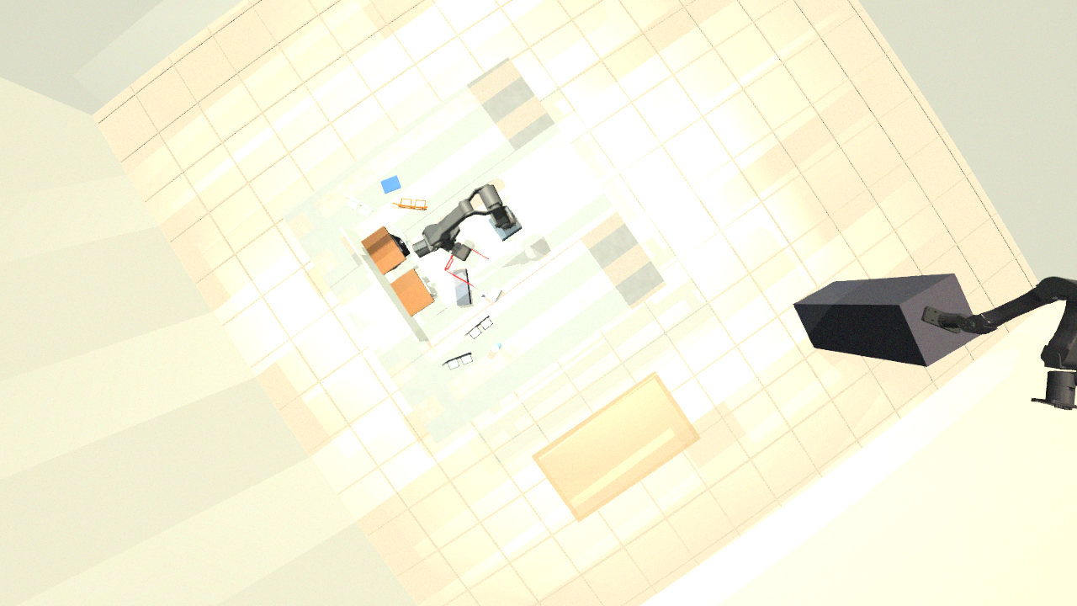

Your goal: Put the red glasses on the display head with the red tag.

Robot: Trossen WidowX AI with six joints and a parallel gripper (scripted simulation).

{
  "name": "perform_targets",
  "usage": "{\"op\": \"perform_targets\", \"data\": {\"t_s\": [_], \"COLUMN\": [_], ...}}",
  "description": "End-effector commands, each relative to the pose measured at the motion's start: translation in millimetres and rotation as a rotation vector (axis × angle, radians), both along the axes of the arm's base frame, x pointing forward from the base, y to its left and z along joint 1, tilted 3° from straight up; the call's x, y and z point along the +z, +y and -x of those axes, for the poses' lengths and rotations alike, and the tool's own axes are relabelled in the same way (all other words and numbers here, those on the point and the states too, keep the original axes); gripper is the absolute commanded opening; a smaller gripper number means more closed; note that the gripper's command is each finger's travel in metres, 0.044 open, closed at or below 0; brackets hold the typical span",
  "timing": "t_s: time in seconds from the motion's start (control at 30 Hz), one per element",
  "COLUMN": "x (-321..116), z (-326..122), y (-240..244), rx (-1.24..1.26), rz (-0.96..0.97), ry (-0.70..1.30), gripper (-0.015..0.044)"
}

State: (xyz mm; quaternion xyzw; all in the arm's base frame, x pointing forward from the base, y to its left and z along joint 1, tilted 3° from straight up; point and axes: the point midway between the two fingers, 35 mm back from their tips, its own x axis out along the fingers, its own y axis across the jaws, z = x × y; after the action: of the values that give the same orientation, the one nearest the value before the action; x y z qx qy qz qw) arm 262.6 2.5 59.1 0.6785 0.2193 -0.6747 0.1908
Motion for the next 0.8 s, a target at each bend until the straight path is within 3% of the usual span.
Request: {"op": "perform_targets", "data": {"t_s": [0.0,0.23,0.33,0.77], "x": [-0.1,5.9,5.9,1.8], "z": [-0.3,1.8,1.8,1.4], "y": [0.0,-0.1,-0.1,0.0], "rx": [-0.001,-0.004,-0.004,-0.004], "rz": [0.000,0.004,0.004,0.004], "ry": [-0.002,0.002,0.002,0.002], "gripper": [0.0200,0.0200,0.0140,0.0140]}}
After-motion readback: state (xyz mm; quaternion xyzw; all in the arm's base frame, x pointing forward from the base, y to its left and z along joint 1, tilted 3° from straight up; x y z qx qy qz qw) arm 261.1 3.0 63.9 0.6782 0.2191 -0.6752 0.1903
